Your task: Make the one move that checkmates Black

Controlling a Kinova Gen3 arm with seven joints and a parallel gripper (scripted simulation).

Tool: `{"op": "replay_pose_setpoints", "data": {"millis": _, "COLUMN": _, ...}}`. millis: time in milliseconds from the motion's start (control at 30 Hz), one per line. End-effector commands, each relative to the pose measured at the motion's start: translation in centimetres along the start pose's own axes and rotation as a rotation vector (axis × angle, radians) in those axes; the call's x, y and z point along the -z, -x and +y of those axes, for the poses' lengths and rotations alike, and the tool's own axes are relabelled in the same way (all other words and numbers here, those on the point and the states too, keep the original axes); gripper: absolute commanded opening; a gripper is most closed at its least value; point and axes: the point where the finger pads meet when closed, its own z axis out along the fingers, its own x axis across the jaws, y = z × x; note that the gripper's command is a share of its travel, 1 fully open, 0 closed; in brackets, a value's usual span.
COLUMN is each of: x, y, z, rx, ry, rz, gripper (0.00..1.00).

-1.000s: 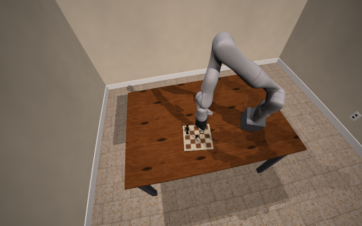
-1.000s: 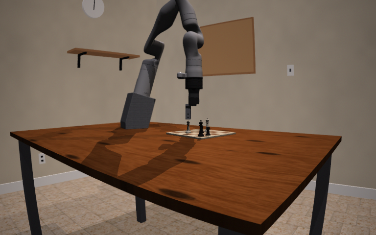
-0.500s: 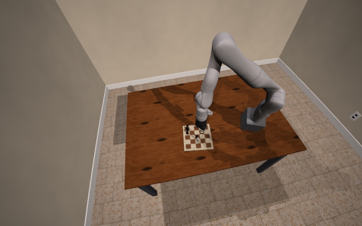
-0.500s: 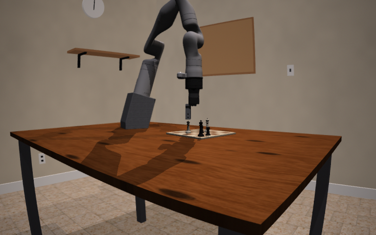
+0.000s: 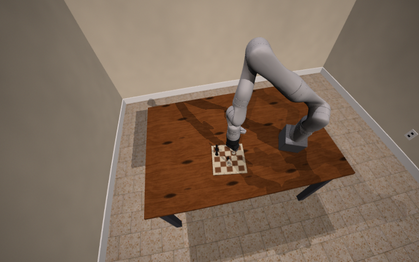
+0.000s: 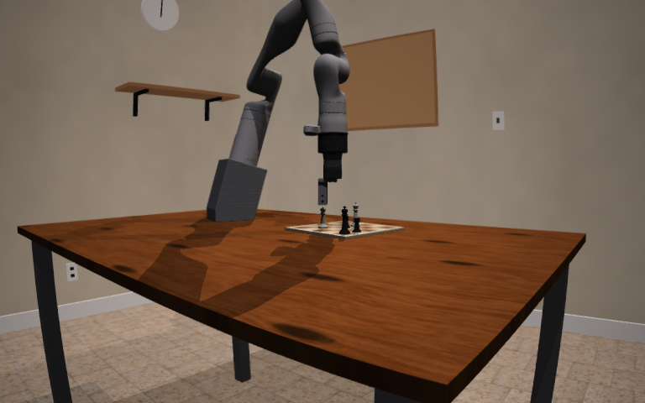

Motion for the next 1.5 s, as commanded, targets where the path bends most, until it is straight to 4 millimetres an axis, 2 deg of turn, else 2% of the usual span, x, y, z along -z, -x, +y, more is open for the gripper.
{"op": "replay_pose_setpoints", "data": {"millis": 0, "x": 0.0, "y": 0.0, "z": 0.0, "rx": 0.000, "ry": 0.000, "rz": -0.001, "gripper": 0.79}}
{"op": "replay_pose_setpoints", "data": {"millis": 733, "x": -3.7, "y": 0.0, "z": 0.0, "rx": 0.000, "ry": 0.000, "rz": -0.001, "gripper": 0.79}}
{"op": "replay_pose_setpoints", "data": {"millis": 1467, "x": -3.9, "y": 0.0, "z": 0.0, "rx": 0.000, "ry": 0.000, "rz": -0.001, "gripper": 0.79}}
